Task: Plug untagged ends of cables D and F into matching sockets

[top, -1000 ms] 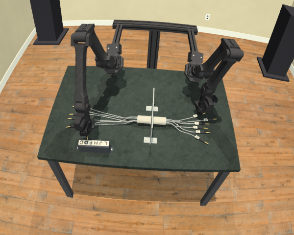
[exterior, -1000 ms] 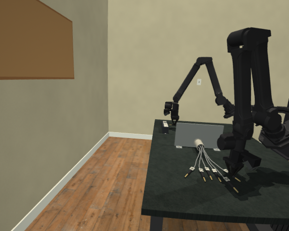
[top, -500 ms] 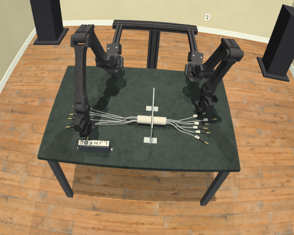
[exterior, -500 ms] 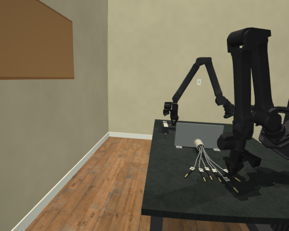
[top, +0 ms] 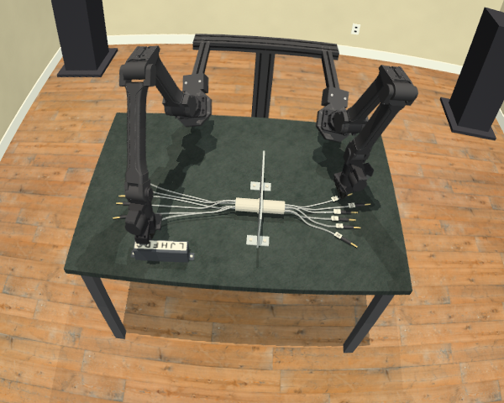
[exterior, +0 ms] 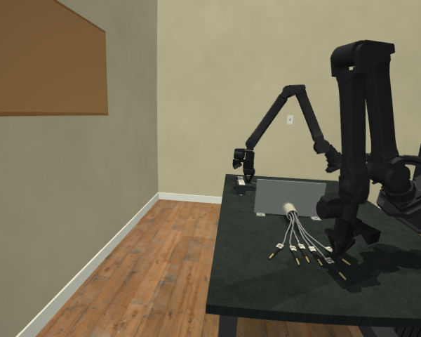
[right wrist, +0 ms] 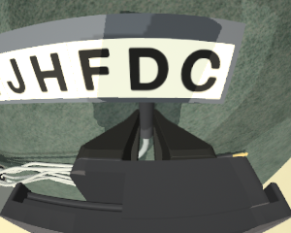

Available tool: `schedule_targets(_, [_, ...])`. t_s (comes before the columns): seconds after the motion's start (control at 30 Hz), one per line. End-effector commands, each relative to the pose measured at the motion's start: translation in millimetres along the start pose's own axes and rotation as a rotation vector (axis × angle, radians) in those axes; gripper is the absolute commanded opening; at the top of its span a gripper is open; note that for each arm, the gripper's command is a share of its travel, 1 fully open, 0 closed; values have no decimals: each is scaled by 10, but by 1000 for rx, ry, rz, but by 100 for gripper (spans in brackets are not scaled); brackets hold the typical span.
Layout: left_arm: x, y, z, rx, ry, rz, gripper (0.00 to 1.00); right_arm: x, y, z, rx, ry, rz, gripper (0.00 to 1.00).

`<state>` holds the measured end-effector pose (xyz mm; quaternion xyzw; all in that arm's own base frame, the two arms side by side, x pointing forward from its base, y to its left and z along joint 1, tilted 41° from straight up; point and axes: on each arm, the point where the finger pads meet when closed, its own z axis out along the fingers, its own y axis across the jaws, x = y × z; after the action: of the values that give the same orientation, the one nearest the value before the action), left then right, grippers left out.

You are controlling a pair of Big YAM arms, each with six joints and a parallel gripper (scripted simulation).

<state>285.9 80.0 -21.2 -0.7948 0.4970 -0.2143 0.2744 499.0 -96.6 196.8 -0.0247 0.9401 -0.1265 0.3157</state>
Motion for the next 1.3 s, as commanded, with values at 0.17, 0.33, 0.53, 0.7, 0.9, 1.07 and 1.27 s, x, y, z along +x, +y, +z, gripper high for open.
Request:
schedule_targets(0.17, [-5,17,-6,1,0,-2,5,-295,38,-7,-5,-13,-3,5])
schedule_targets(0.33, [-5,17,-6,1,0,-2,5,-335,35,-9,-3,-18,-2,5])
schedule_targets(0.53, [-5,17,-6,1,0,-2,5,-356,37,-10,-5,-18,-5,5])
schedule_targets(0.7, [-5,17,-6,1,0,-2,5,-356,37,-10,-5,-18,-5,5])
schedule_targets(0.9, [-5,17,-6,1,0,-2,5,-418,37,-12,-5,-18,-4,5])
schedule_targets(1.07, [-5,17,-6,1,0,-2,5,-463,36,-13,-4,-18,-3,5])
schedule_targets(1.27, [-5,17,-6,1,0,-2,5,-496,37,-14,-5,-18,-6,5])
